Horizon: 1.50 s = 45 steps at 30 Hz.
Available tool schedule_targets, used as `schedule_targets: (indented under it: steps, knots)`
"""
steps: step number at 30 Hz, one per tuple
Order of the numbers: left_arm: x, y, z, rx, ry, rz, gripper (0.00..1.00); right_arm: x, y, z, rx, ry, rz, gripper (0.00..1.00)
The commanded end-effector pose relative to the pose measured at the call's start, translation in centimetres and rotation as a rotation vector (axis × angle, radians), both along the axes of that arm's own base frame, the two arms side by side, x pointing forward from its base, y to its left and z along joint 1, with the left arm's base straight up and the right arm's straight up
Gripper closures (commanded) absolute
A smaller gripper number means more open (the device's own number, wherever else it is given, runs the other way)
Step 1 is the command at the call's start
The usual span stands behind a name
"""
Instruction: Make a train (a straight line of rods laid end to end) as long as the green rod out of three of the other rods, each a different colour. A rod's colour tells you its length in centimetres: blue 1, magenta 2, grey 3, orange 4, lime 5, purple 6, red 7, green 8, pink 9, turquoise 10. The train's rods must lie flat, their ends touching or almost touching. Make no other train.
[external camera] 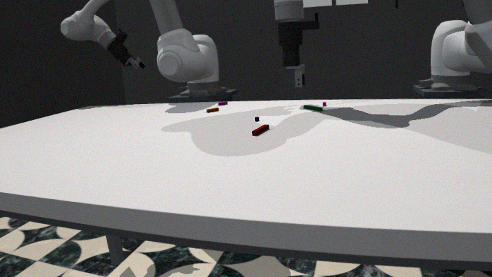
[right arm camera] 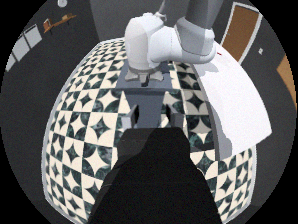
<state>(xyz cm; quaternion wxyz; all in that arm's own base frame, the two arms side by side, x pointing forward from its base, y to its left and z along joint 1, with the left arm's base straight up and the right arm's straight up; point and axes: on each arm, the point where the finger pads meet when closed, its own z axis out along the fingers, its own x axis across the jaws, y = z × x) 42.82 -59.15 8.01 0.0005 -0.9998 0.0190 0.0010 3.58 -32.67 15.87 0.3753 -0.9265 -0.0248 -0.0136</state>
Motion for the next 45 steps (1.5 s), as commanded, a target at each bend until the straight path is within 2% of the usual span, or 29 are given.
schedule_targets:
  steps: [1,29,41,43,45]
  knots:
    - [0.1,0.1,0.0,-0.003,-0.005,0.002,0.0,-0.3,0.3,0.0,0.015,0.007,0.001,0.0]
    - [0.7,-0.1,0.1,-0.004,-0.006,-0.027,0.0,-0.3,0.3,0.0,0.015,0.007,0.001,0.0]
    - [6.0,-1.2,0.2,-0.003,0.002,-0.434,0.0,-0.3,0.3,0.0,0.015,0.007,0.001,0.0]
    - [6.0,-1.2,0.2,-0.003,0.002,-0.434,0.0,-0.3,0.3,0.0,0.015,0.007,0.001,0.0]
    - [7.4,-1.6,0.2,-0.003,0.002,-0.544,0.0,-0.3,0.3,0.0,0.015,0.007,0.001,0.0]
